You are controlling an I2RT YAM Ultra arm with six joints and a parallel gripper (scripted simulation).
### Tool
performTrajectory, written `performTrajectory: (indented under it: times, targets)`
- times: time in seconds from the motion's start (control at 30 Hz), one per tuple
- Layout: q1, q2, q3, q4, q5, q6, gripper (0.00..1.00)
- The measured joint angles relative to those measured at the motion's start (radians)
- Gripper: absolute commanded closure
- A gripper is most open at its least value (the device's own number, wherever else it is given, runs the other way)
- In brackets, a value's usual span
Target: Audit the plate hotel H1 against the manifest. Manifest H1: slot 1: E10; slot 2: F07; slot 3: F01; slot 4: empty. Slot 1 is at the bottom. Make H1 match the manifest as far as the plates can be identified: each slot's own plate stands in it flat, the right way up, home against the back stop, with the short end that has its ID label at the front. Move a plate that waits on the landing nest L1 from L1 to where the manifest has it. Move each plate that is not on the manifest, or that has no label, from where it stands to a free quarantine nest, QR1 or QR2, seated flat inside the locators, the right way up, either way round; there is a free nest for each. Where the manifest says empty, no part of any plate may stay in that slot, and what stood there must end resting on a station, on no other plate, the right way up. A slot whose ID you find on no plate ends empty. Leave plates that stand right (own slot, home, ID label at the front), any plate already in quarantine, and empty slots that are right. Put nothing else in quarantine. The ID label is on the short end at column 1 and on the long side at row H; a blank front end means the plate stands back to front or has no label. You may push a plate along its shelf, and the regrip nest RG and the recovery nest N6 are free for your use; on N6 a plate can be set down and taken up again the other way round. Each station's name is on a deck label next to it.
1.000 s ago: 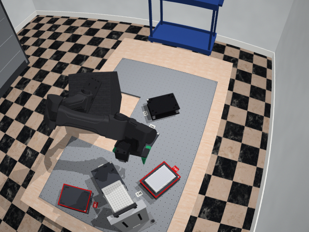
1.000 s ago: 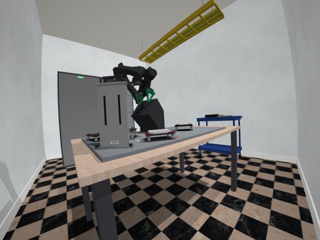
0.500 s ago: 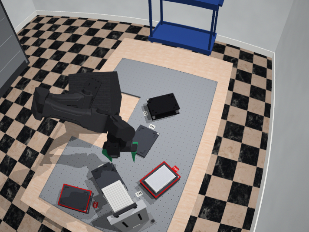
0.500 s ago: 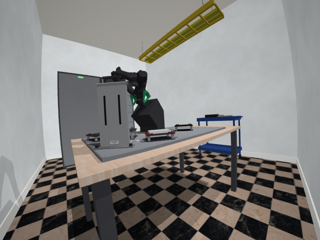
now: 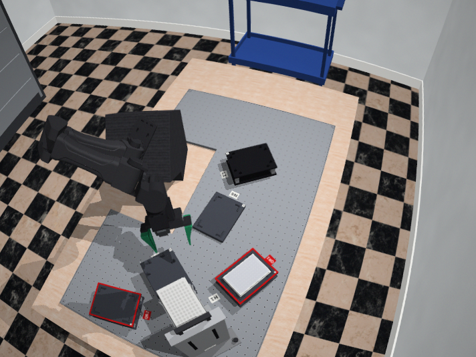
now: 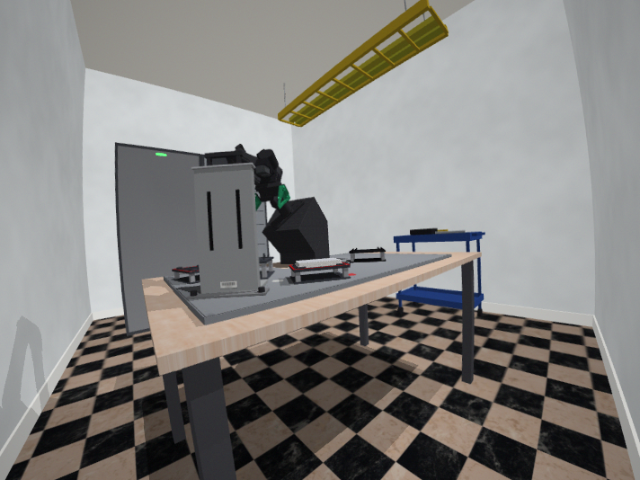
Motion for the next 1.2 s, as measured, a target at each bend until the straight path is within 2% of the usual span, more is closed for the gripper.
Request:
performTrajectory:
  times: [0.17,0.33,0.43,0.67,0.87,1.03,1.2]
  targets:
    - [-0.099,-0.139,-0.084,0.056,-0.121,-0.181,0.00]
    - [-0.229,-0.269,-0.145,0.066,-0.269,-0.327,0.00]
    - [-0.281,-0.305,-0.151,0.051,-0.350,-0.377,0.00]
    - [-0.476,-0.414,-0.151,-0.014,-0.549,-0.425,0.00]
    - [-0.634,-0.464,-0.151,-0.074,-0.713,-0.438,0.00]
    - [-0.675,-0.464,-0.151,-0.097,-0.799,-0.441,0.00]
    - [-0.691,-0.464,-0.151,-0.100,-0.844,-0.441,0.00]
